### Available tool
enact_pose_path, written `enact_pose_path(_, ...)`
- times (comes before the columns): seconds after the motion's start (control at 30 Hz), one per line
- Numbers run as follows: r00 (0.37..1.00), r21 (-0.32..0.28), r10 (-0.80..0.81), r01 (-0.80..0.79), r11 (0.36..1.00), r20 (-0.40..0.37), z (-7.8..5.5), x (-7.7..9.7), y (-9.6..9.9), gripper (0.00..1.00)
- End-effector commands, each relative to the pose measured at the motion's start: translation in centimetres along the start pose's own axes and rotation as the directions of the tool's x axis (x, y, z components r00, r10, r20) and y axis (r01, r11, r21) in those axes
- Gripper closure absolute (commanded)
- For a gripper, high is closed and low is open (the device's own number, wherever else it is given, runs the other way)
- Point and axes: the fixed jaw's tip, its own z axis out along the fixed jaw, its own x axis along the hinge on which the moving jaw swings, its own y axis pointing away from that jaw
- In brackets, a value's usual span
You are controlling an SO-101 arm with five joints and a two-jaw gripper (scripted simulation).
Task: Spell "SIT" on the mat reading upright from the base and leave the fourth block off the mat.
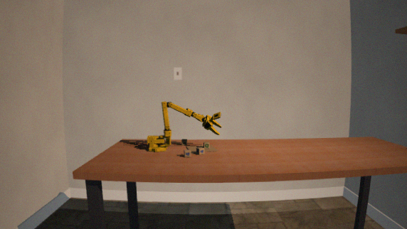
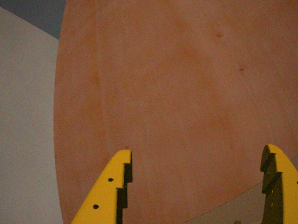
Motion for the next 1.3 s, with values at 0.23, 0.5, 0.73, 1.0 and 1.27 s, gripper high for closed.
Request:
enact_pose_path(0.23, 0.952, 0.080, -0.217, 0.239, 0.968, -0.215, -6.2, -2.2, 2.3, 0.65)
enact_pose_path(0.5, 0.918, 0.094, -0.267, 0.306, 0.947, -0.294, -7.9, -2.0, 2.1, 0.65)
enact_pose_path(0.73, 0.887, 0.098, -0.302, 0.355, 0.930, -0.350, -8.9, -1.9, 2.1, 0.65)
enact_pose_path(1.0, 0.844, 0.097, -0.344, 0.416, 0.904, -0.411, -9.3, -1.9, 2.0, 0.65)
enact_pose_path(1.27, 0.791, 0.085, -0.391, 0.481, 0.872, -0.470, -9.5, -1.8, 2.0, 0.65)
